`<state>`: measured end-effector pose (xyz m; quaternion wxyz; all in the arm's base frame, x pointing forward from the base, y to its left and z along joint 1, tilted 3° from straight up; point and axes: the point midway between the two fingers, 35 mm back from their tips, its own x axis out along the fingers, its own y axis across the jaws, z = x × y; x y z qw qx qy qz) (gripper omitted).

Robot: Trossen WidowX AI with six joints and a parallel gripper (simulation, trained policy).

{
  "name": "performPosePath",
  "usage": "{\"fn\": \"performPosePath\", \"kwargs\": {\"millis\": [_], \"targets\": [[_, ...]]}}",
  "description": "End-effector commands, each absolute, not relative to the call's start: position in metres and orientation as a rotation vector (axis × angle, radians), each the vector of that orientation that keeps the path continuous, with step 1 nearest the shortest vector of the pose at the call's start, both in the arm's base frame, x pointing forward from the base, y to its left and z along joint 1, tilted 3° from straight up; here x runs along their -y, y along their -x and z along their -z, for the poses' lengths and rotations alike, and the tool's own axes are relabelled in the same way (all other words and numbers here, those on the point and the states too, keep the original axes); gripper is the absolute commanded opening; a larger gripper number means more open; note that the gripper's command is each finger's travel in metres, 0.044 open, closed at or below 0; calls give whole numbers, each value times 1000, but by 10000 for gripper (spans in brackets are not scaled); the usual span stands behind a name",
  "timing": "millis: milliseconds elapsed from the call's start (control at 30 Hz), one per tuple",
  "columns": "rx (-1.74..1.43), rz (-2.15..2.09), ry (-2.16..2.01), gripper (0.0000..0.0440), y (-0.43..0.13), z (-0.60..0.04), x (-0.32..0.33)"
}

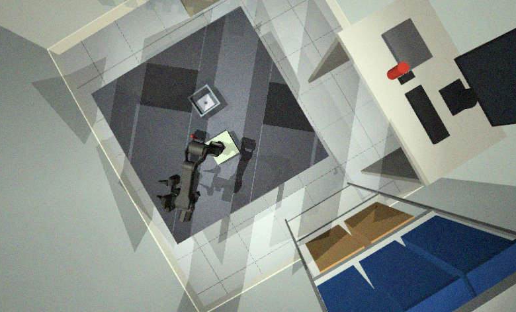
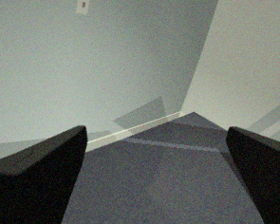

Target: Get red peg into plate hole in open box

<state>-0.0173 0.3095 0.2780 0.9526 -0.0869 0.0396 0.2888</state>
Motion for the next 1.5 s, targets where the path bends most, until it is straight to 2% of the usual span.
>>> {"fn": "performPosePath", "kwargs": {"millis": [0,100,767,1467], "targets": [[-99,-577,184,416,13,-276,-310],[-172,-533,213,439,-5,-268,-313],[-759,-185,342,440,-127,-184,-263],[-1296,280,86,435,-169,-113,-160]]}}
